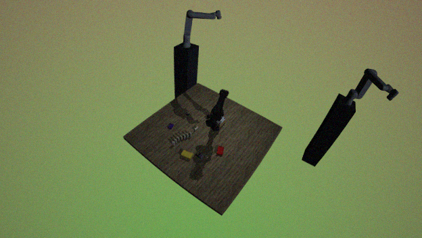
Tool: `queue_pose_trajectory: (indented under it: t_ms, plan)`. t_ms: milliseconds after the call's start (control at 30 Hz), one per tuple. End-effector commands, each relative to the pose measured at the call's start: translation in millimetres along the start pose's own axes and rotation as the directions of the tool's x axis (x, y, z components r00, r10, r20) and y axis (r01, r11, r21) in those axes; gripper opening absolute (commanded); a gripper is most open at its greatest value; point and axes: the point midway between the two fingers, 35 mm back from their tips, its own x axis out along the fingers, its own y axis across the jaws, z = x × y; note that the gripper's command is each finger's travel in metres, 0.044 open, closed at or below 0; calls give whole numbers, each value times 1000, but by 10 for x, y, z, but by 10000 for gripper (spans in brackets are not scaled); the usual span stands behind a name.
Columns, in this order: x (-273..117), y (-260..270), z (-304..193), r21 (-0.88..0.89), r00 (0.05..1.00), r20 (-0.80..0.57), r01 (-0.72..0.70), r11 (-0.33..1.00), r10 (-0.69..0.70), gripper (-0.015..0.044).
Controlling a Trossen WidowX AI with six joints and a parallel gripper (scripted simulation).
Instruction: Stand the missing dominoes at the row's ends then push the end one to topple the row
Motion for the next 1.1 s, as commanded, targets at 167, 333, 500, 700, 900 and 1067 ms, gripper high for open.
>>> queue_pose_trajectory:
  t_ms: [167,333,500,700,900,1067]
  plan:
    - [243,-156,-105,107,972,84,211,972,-220,26]
    - [333,-237,-139,171,931,162,301,938,-328,26]
    - [398,-311,-161,237,874,251,362,902,-417,26]
    - [440,-383,-165,312,786,375,392,865,-491,26]
    - [448,-430,-146,372,681,508,379,848,-527,26]
    - [429,-437,-126,401,587,619,335,852,-522,26]
